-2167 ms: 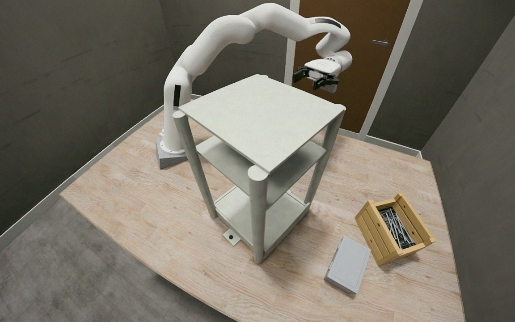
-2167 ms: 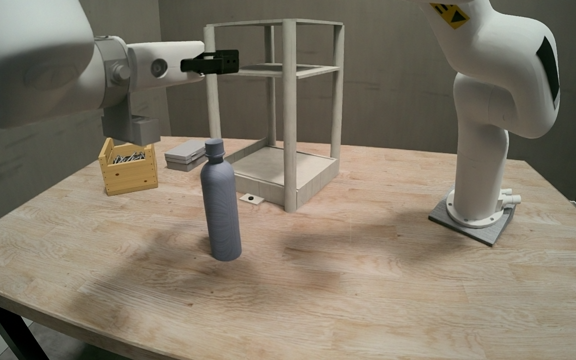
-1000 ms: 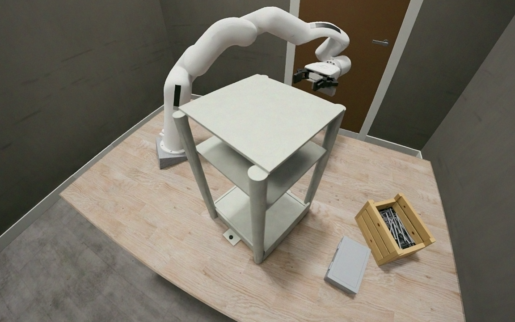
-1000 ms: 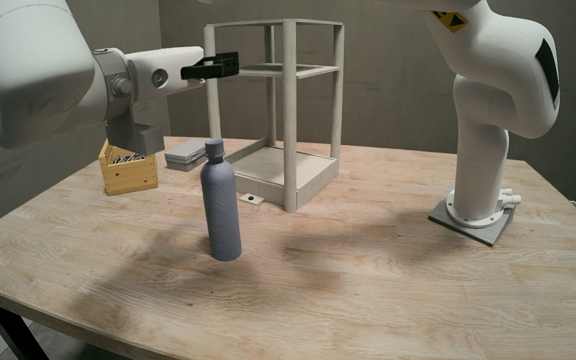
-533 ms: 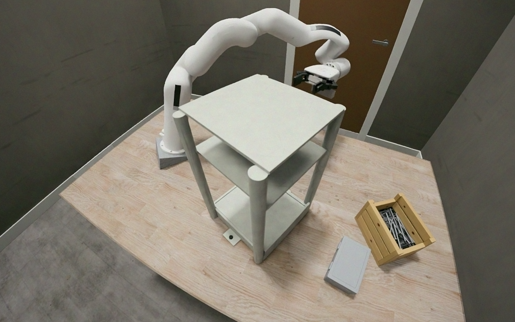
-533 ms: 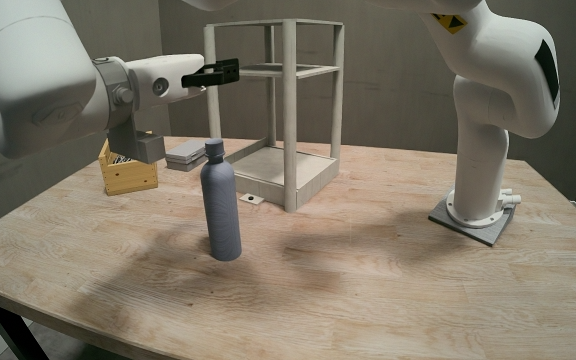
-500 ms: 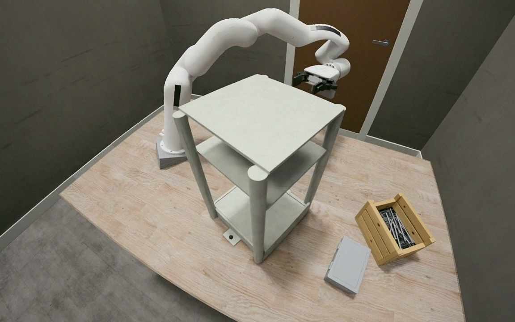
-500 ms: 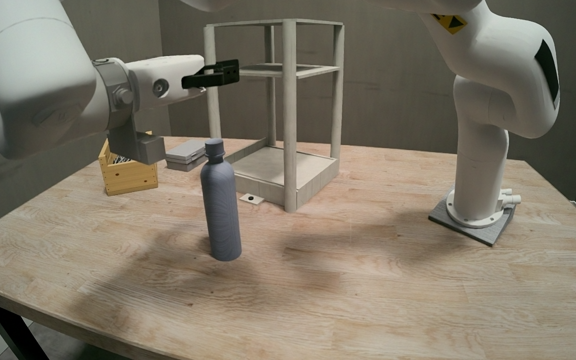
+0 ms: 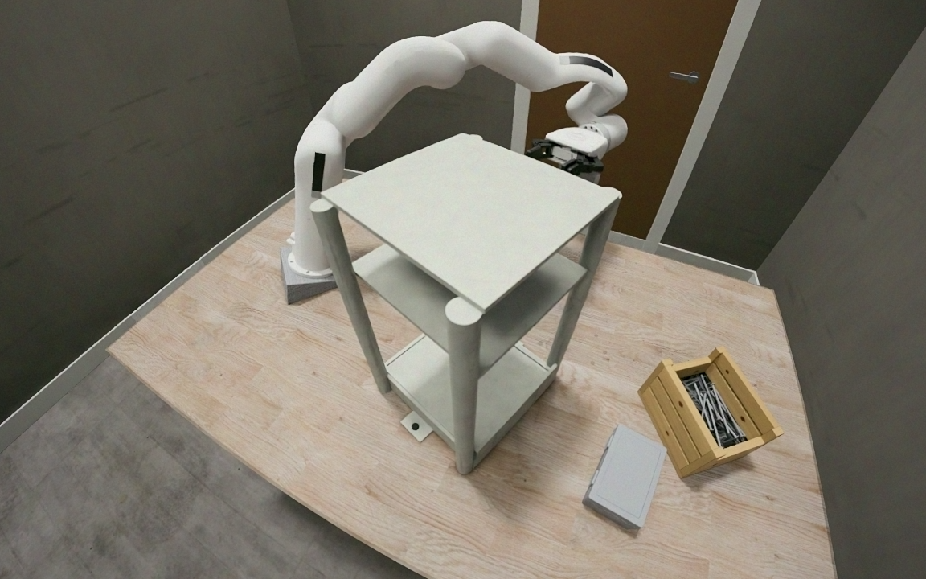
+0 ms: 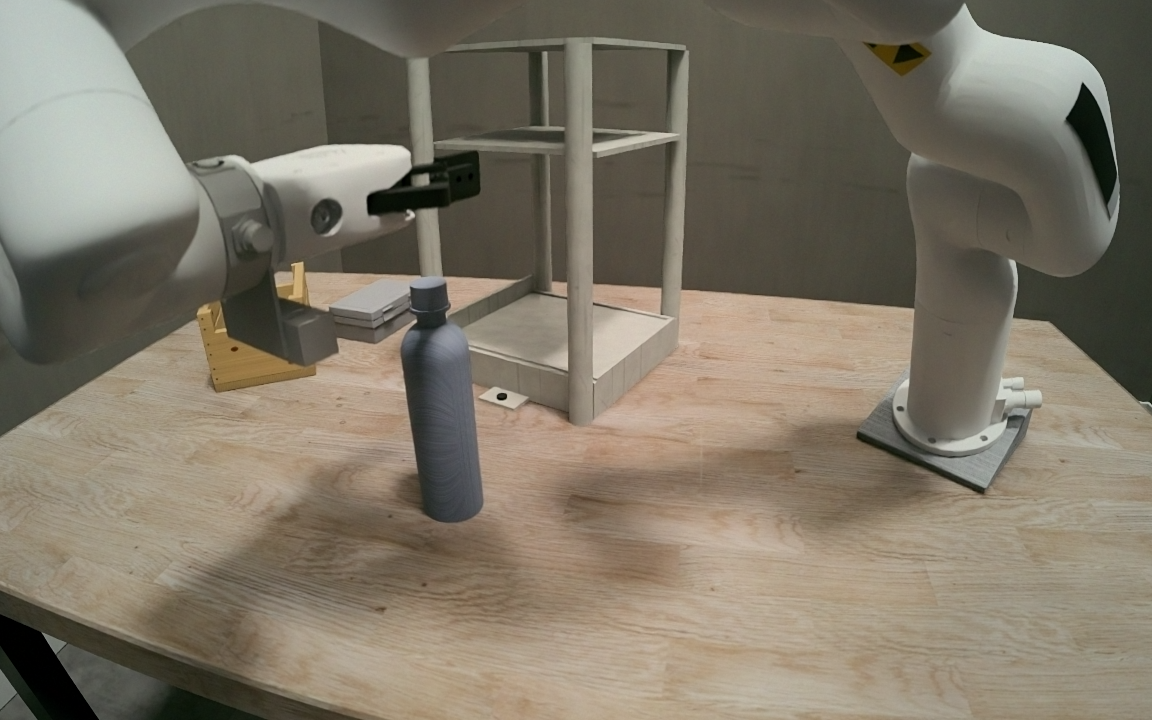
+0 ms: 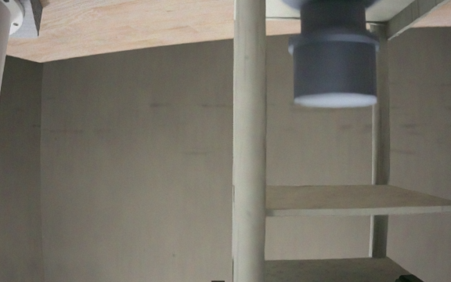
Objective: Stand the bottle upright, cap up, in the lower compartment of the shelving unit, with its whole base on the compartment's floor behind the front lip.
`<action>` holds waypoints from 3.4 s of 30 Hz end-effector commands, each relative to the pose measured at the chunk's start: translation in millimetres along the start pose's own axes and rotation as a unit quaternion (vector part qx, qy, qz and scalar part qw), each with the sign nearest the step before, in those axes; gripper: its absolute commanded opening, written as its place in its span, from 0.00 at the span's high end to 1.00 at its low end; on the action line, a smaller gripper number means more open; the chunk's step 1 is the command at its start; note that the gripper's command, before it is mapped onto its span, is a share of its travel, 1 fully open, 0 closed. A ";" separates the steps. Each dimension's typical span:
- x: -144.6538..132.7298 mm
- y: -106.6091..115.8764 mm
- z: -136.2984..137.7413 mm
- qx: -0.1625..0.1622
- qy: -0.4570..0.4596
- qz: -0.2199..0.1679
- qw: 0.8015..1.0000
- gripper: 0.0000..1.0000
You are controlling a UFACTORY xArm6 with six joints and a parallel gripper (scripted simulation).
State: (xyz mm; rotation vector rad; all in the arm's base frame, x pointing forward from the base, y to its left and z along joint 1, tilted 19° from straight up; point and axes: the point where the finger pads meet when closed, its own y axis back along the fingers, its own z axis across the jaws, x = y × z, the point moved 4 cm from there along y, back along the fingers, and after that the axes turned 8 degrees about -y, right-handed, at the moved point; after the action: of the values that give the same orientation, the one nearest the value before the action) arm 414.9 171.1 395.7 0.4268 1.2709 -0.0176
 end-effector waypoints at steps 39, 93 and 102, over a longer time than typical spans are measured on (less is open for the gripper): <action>119.8 0.6 -15.2 0.000 -0.001 0.002 1.000 0.23; 182.7 0.8 -23.3 0.000 -0.001 0.002 1.000 0.23; 183.1 0.8 -23.4 0.000 -0.001 0.002 1.000 0.23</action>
State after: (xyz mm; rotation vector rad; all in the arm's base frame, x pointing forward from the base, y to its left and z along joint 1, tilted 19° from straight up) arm 449.3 219.4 219.4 0.4268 1.2706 -0.0173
